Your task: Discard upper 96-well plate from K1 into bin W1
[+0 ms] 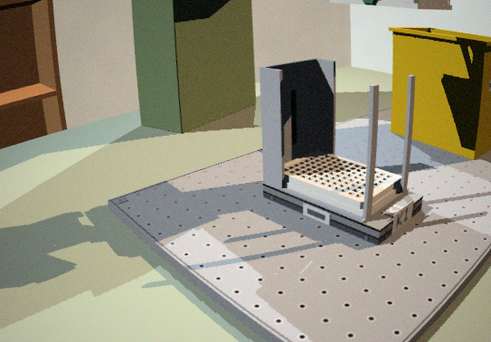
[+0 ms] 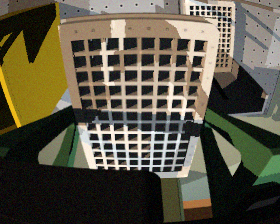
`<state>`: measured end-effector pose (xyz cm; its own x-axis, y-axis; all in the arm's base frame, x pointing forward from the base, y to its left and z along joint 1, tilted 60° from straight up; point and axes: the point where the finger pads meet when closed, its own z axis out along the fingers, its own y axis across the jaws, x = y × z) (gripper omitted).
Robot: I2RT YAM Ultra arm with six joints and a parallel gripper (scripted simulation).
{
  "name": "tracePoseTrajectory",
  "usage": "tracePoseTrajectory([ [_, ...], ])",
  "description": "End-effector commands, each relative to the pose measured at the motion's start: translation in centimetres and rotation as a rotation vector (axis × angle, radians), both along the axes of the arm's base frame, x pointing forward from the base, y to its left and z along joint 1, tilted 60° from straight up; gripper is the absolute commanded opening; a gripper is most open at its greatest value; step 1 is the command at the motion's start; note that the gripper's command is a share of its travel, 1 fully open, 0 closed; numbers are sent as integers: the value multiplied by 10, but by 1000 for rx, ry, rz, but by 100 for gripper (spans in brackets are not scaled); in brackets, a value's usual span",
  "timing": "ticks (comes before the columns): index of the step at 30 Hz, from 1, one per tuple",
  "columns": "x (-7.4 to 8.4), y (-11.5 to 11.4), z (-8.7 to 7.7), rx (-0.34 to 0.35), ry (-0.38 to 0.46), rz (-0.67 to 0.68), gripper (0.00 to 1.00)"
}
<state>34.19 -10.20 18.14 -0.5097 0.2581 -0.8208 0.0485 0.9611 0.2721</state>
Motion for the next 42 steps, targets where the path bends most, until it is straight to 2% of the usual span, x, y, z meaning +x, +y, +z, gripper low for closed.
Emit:
tracePoseTrajectory([
  [1,-1,-1,5,0,-4,-37,0],
  [42,3,117,29,4,-6,-35,0],
])
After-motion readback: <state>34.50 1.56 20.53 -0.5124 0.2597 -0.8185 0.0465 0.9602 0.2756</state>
